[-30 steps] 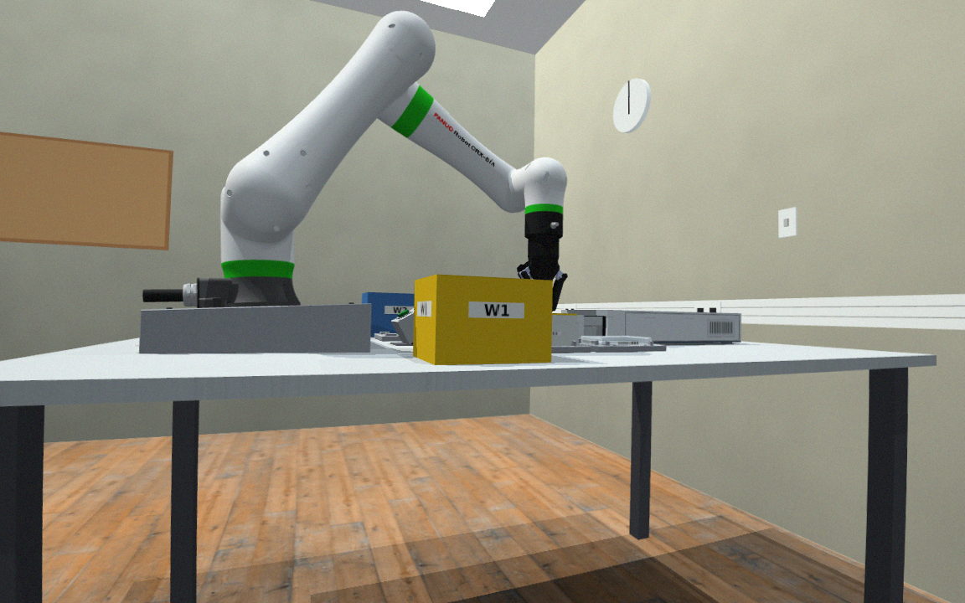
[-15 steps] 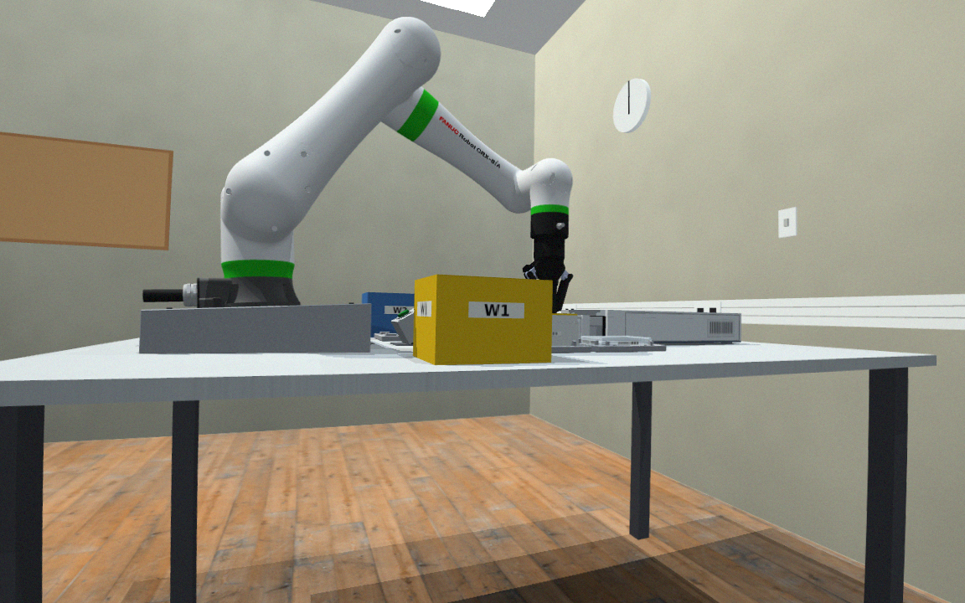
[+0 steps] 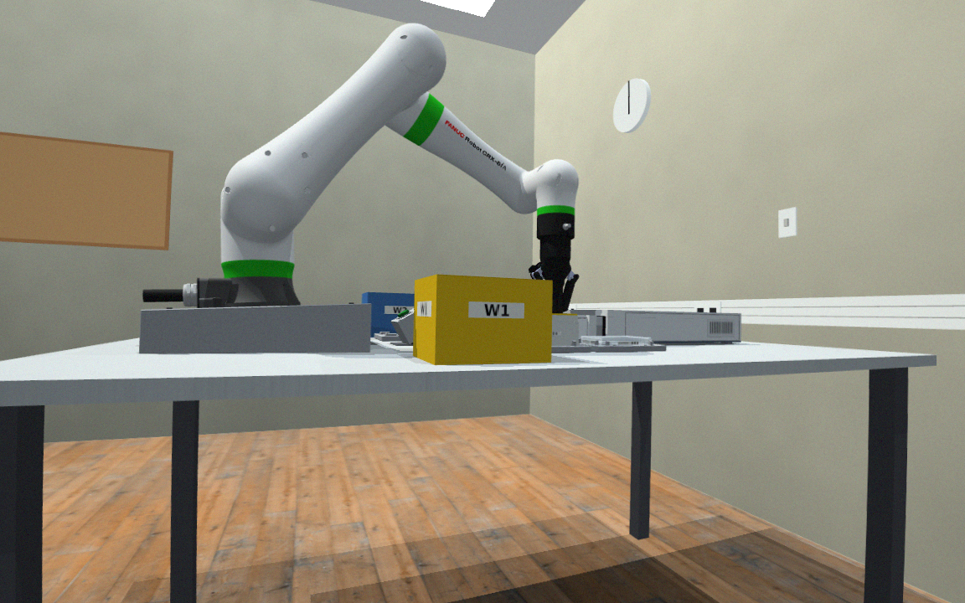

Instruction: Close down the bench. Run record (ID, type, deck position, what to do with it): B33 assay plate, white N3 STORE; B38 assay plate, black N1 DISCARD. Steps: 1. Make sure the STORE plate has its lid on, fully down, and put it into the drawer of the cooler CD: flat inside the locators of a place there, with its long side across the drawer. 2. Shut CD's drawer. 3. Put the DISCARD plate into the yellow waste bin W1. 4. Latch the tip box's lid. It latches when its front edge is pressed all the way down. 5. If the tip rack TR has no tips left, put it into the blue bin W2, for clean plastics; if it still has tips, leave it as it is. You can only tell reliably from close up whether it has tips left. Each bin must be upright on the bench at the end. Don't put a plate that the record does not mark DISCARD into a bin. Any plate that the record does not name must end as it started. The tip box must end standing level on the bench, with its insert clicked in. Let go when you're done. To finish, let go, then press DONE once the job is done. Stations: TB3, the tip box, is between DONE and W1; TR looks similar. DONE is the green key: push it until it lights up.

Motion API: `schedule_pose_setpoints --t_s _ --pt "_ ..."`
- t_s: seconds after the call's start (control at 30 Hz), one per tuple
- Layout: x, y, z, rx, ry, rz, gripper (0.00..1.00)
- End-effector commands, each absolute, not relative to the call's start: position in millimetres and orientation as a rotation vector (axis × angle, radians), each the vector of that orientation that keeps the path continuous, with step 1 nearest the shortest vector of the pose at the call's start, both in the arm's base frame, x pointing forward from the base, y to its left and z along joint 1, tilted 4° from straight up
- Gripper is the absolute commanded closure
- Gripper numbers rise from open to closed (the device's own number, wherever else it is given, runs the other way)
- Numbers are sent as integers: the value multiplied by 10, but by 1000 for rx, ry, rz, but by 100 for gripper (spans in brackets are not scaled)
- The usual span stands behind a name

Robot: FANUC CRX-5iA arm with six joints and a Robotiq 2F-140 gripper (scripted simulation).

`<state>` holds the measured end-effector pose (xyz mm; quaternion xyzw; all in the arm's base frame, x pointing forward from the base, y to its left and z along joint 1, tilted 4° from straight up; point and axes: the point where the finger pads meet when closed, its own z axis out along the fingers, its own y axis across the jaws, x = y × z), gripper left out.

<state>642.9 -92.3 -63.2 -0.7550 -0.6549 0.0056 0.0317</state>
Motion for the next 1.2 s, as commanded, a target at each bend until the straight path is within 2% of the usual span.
schedule_pose_setpoints --t_s 0.0,0.73,1.17 --pt "6468 -929 -622 -2326 -2018 15 90" --pt "6527 -938 -625 -2326 -2018 15 90" --pt "6364 -914 -616 -2326 -2018 15 90"
